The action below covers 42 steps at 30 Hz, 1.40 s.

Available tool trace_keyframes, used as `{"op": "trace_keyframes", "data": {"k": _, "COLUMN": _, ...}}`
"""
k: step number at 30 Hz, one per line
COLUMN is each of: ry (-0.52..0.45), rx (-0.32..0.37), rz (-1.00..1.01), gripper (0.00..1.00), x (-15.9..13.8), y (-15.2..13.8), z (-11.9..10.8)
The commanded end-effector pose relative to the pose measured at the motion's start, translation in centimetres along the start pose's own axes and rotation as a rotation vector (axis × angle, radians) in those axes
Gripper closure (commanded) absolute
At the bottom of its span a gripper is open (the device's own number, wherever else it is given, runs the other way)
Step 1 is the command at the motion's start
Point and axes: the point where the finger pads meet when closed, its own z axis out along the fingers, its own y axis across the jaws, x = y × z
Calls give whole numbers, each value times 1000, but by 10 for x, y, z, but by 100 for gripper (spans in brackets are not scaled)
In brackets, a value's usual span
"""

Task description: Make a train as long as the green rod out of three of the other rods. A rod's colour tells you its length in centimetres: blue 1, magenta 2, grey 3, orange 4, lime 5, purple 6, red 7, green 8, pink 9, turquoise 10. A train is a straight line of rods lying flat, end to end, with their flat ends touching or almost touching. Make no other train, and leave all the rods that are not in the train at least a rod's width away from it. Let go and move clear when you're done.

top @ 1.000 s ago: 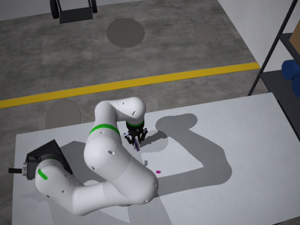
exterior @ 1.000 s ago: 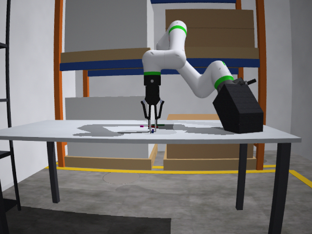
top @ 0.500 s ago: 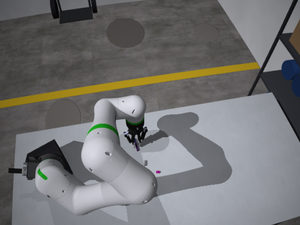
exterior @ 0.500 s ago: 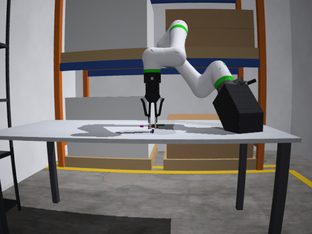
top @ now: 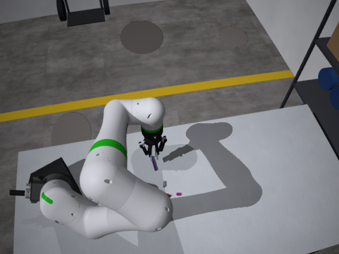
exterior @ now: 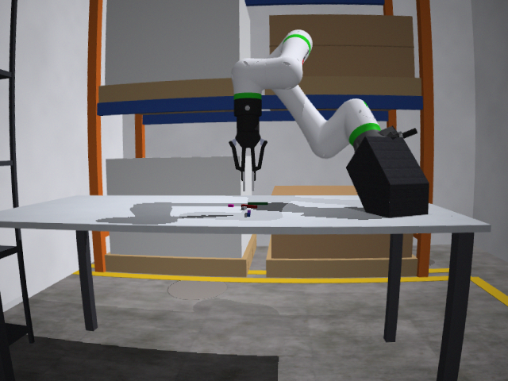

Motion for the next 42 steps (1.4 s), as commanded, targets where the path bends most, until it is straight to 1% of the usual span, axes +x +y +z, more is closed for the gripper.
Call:
{"op": "trace_keyframes", "data": {"k": 1, "ry": 0, "rx": 0, "rz": 0, "gripper": 85, "x": 0, "y": 0, "z": -9}}
{"op": "trace_keyframes", "data": {"k": 6, "ry": 0, "rx": 0, "rz": 0, "gripper": 85, "x": 0, "y": 0, "z": -13}}
{"op": "trace_keyframes", "data": {"k": 7, "ry": 0, "rx": 0, "rz": 0, "gripper": 0, "x": 0, "y": 0, "z": -13}}
{"op": "trace_keyframes", "data": {"k": 32, "ry": 0, "rx": 0, "rz": 0, "gripper": 0, "x": 0, "y": 0, "z": -14}}
{"op": "trace_keyframes", "data": {"k": 37, "ry": 0, "rx": 0, "rz": 0, "gripper": 0, "x": 0, "y": 0, "z": -25}}
{"op": "trace_keyframes", "data": {"k": 42, "ry": 0, "rx": 0, "rz": 0, "gripper": 0, "x": 0, "y": 0, "z": -46}}
